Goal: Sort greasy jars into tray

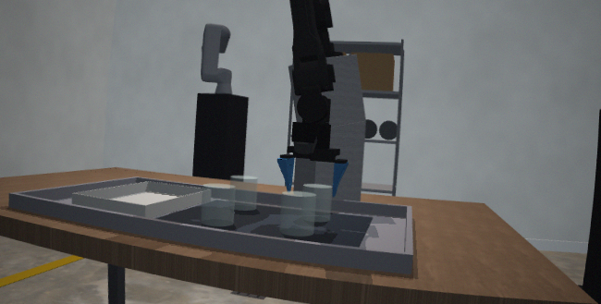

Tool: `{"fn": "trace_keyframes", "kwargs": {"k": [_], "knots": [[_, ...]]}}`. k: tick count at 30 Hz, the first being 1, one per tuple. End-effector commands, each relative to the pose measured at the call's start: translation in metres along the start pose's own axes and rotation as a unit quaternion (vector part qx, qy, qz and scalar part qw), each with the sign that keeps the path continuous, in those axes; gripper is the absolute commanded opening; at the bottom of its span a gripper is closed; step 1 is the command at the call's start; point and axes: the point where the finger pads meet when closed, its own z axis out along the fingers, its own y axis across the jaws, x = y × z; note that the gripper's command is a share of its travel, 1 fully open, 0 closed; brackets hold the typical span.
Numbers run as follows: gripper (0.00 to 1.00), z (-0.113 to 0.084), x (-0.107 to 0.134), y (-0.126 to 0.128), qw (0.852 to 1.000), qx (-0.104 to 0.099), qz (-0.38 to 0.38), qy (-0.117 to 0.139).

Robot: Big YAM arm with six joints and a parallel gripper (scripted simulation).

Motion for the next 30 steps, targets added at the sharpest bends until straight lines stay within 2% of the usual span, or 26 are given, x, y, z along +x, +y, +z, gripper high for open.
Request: {"fn": "trace_keyframes", "kwargs": {"k": [1, 5, 10, 25, 27, 30], "knots": [[1.00, -0.034, -0.005, -0.001, 1.000, -0.001, 0.002, -0.004], [1.00, -0.065, -0.005, -0.001, 1.000, -0.001, 0.002, -0.004], [1.00, -0.065, -0.005, -0.001, 1.000, -0.001, 0.002, -0.004], [1.00, -0.065, 0.047, -0.109, 1.000, -0.001, 0.002, -0.004], [1.00, -0.065, 0.047, -0.109, 1.000, -0.001, 0.002, -0.004], [1.00, -0.064, 0.058, -0.131, 1.000, -0.001, 0.002, -0.004]]}}
